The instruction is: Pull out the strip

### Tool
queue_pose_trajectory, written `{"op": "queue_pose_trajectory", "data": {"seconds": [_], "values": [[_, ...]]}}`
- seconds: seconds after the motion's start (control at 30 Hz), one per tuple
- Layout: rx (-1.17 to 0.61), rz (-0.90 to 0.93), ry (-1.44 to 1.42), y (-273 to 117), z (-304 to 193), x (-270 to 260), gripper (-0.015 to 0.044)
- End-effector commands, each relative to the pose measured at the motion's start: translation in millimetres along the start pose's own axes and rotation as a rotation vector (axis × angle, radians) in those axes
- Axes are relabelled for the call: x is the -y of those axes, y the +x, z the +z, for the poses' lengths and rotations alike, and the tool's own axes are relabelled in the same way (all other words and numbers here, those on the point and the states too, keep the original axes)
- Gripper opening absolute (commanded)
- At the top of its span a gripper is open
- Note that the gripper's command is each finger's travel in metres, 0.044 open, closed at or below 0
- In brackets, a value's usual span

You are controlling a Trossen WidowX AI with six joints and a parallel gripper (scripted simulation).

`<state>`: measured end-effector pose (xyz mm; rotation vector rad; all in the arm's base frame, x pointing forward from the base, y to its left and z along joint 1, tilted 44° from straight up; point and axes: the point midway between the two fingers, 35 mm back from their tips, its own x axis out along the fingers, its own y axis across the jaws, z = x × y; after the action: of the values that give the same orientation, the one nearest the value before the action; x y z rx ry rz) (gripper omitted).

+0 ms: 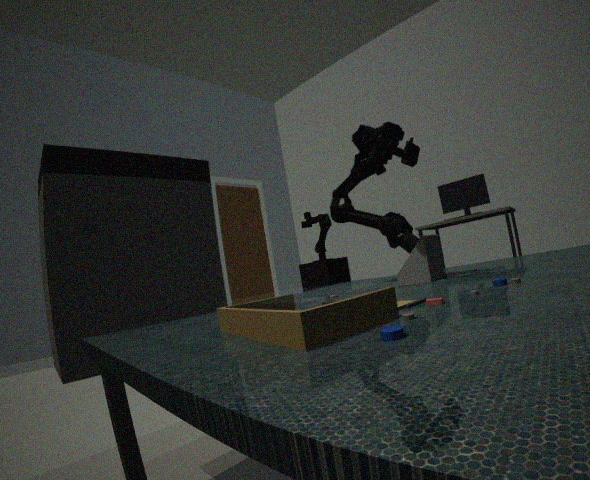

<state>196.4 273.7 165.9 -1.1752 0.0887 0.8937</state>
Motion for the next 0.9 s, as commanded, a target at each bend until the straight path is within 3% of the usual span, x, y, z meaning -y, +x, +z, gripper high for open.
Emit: {"op": "queue_pose_trajectory", "data": {"seconds": [0.0, 0.17, 0.4, 0.87], "values": [[-0.201, -0.113, 0.171, 20.9, -52.0, 13.9, 0.04], [-0.472, -0.338, 0.422, 30.6, -133.1, 34.1, 0.04], [-0.77, -0.687, 0.689, 10.2, -232.2, 43.9, 0.04], [-0.777, -0.696, 0.695, 9.3, -234.5, 43.9, 0.04]]}}
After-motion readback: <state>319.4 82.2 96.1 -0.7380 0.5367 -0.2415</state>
